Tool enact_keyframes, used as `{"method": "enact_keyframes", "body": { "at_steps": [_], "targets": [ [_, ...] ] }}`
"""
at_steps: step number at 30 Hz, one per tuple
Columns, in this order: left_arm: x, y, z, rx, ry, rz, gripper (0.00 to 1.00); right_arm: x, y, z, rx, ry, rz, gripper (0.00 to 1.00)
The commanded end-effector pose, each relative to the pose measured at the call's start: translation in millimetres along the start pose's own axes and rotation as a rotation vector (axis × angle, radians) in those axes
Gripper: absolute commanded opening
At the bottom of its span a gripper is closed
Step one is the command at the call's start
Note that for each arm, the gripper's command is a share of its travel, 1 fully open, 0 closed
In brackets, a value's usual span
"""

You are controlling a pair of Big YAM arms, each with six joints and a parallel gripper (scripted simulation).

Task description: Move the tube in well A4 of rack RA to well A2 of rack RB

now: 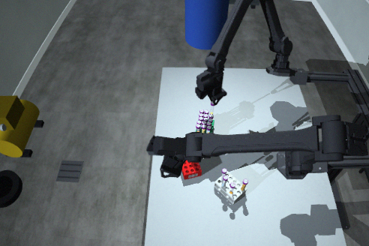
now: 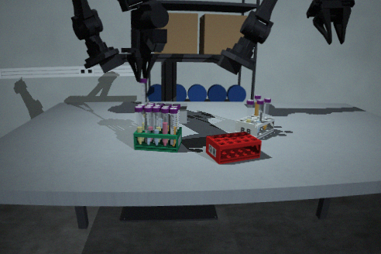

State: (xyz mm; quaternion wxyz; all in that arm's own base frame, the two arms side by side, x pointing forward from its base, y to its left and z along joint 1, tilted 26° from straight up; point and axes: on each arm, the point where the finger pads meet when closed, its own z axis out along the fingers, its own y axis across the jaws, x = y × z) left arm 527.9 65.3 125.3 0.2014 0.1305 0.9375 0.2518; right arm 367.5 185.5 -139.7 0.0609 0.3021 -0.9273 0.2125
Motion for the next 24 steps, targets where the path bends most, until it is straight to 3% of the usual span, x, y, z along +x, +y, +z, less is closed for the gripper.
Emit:
{"method": "enact_keyframes", "body": {
  "at_steps": [1,24],
  "targets": [
    [-15.2,8.2,-7.7,-0.011,-0.031,-0.013,0.3,-1.2,8.2,-8.2,0.001,-0.013,-0.003,0.0],
    [-15.2,8.2,-7.7,-0.011,-0.031,-0.013,0.3,16.9,29.3,-10.0,-0.003,-0.038,0.007,0.0]
  ]
}}
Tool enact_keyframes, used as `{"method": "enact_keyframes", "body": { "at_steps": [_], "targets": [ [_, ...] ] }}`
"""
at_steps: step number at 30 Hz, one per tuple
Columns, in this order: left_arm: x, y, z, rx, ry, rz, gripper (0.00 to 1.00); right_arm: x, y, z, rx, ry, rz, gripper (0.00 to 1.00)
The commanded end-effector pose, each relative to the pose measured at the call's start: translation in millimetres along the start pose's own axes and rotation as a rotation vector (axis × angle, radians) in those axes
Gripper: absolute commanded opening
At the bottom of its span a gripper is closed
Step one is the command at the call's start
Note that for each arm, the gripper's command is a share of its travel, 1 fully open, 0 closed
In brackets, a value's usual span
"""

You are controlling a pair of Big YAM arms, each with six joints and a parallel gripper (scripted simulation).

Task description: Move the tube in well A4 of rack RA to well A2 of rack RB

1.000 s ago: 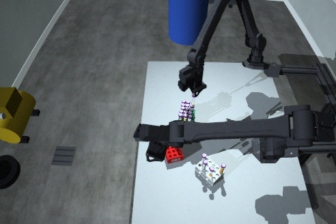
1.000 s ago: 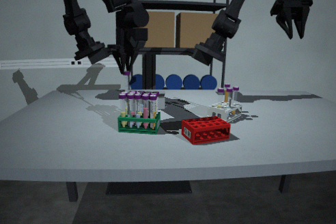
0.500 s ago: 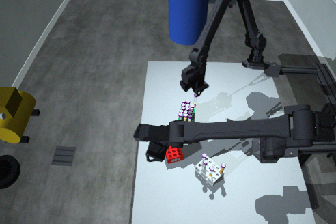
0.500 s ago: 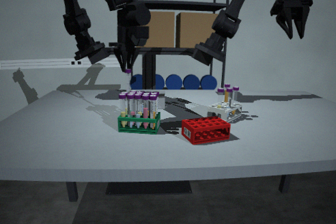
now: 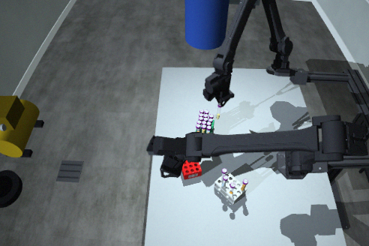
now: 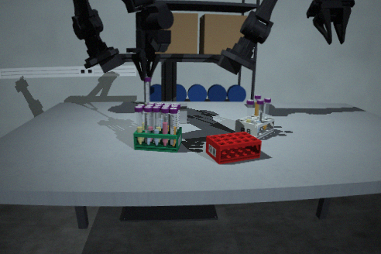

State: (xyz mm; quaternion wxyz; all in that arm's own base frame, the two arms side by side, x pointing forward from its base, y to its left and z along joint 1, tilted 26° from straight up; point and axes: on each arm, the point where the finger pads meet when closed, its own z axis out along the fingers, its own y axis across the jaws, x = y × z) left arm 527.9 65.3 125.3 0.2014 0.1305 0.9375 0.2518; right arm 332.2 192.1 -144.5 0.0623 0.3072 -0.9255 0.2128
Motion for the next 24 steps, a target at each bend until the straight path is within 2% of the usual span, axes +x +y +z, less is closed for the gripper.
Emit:
{"method": "enact_keyframes", "body": {
  "at_steps": [1,3,15,17,18,20,24],
  "targets": [
    [-15.2,8.2,-7.7,-0.011,-0.031,-0.013,0.3,-21.4,-0.4,-3.7,-0.007,-0.023,0.032,0.0],
    [-15.2,8.2,-7.7,-0.011,-0.031,-0.013,0.3,-24.9,11.6,-6.8,-0.002,-0.022,0.011,0.0],
    [-15.2,8.2,-7.7,-0.011,-0.031,-0.013,0.3,-55.4,38.6,-7.2,-0.003,-0.023,0.011,0.0],
    [-15.2,8.2,-7.7,-0.011,-0.031,-0.013,0.3,-55.4,38.6,-7.2,-0.003,-0.023,0.011,0.0],
    [-15.2,8.2,-7.7,-0.011,-0.031,-0.013,0.3,-58.2,28.1,-2.3,-0.009,-0.012,0.039,0.0],
    [-15.2,8.2,-7.7,-0.011,-0.031,-0.013,0.3,-63.1,44.6,-7.0,-0.003,-0.023,0.013,0.0],
    [-15.2,8.2,-7.7,-0.011,-0.031,-0.013,0.3,-73.2,54.4,-7.4,-0.004,-0.024,0.011,0.0]
  ]
}}
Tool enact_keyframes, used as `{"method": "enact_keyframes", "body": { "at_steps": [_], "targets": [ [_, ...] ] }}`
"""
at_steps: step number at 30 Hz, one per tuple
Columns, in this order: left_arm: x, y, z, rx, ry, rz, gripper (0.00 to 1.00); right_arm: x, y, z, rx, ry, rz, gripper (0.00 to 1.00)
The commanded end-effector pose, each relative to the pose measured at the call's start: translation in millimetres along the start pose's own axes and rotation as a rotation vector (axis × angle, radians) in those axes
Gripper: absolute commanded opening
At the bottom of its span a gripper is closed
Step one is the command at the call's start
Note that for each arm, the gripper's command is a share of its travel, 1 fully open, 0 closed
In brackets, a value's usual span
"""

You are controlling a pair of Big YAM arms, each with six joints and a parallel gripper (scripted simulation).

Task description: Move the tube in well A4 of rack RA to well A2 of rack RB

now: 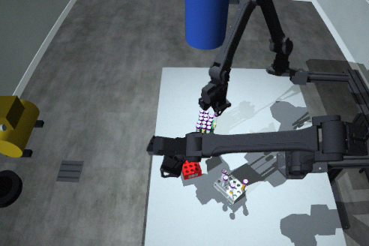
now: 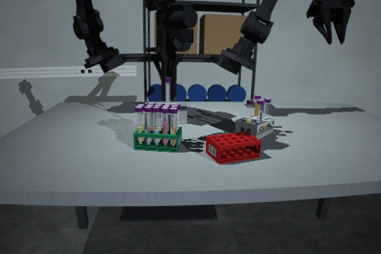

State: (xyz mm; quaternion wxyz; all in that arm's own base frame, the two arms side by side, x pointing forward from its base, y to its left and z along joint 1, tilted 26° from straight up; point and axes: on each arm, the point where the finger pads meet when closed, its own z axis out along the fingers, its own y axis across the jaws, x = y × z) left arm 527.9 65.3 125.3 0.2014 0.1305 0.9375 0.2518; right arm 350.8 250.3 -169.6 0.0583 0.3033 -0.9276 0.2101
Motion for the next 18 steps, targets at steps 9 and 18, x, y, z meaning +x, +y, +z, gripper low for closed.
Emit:
{"method": "enact_keyframes", "body": {
  "at_steps": [9,18],
  "targets": [
    [-15.2,8.2,-7.7,-0.011,-0.031,-0.013,0.3,-40.5,32.9,-5.1,0.0,-0.017,0.001,0.0],
    [-15.2,8.2,-7.7,-0.011,-0.031,-0.013,0.3,-60.5,51.0,-5.3,-0.001,-0.018,0.001,0.0]
  ]
}}
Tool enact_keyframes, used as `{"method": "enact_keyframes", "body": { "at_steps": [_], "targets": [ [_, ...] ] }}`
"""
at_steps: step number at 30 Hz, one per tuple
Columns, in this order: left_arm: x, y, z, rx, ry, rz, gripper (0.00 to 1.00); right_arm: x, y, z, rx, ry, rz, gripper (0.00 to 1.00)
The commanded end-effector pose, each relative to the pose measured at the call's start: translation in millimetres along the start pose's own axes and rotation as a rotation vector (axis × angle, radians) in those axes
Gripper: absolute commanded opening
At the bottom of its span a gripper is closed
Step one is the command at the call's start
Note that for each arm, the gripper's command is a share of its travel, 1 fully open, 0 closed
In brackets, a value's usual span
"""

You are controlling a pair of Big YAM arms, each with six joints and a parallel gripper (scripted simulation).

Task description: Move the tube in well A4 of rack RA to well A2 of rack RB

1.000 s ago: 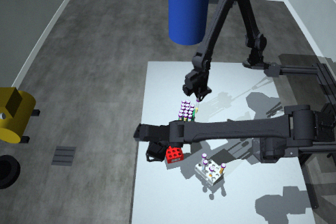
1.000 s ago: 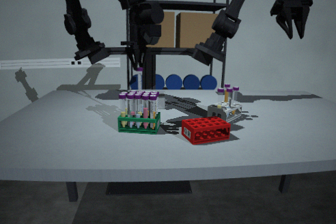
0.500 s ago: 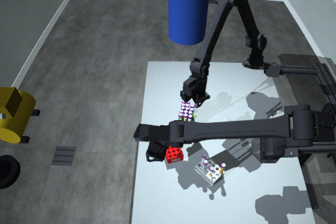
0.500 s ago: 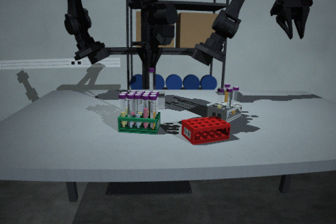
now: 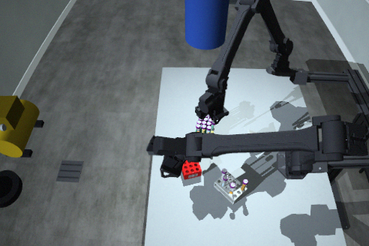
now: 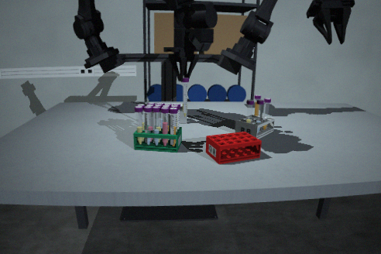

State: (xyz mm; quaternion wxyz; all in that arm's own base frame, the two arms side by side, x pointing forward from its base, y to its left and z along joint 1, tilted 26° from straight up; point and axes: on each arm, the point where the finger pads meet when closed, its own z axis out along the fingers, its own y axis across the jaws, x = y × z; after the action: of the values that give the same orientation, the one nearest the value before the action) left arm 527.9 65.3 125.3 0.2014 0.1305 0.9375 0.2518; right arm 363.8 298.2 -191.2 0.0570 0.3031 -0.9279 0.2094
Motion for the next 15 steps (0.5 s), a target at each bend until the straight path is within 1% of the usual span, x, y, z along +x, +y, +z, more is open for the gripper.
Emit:
{"method": "enact_keyframes", "body": {
  "at_steps": [1,7,9,10,13,15],
  "targets": [
    [-15.2,8.2,-7.7,-0.011,-0.031,-0.013,0.3,-21.6,18.4,-4.6,0.0,-0.015,0.0,0.0],
    [-15.2,8.2,-7.7,-0.011,-0.031,-0.013,0.3,-36.7,30.5,-4.2,-0.001,-0.015,0.003,0.0],
    [-15.2,8.2,-7.7,-0.011,-0.031,-0.013,0.3,-36.7,30.5,-4.2,-0.001,-0.015,0.003,0.0],
    [-15.2,8.2,-7.7,-0.011,-0.031,-0.013,0.3,-41.2,19.0,0.6,-0.007,-0.005,0.029,0.0],
    [-15.2,8.2,-7.7,-0.011,-0.031,-0.013,0.3,-46.4,41.0,-4.7,-0.002,-0.016,0.0,0.0],
    [-15.2,8.2,-7.7,-0.011,-0.031,-0.013,0.3,-51.4,45.4,-4.8,-0.001,-0.016,0.001,0.0]
  ]
}}
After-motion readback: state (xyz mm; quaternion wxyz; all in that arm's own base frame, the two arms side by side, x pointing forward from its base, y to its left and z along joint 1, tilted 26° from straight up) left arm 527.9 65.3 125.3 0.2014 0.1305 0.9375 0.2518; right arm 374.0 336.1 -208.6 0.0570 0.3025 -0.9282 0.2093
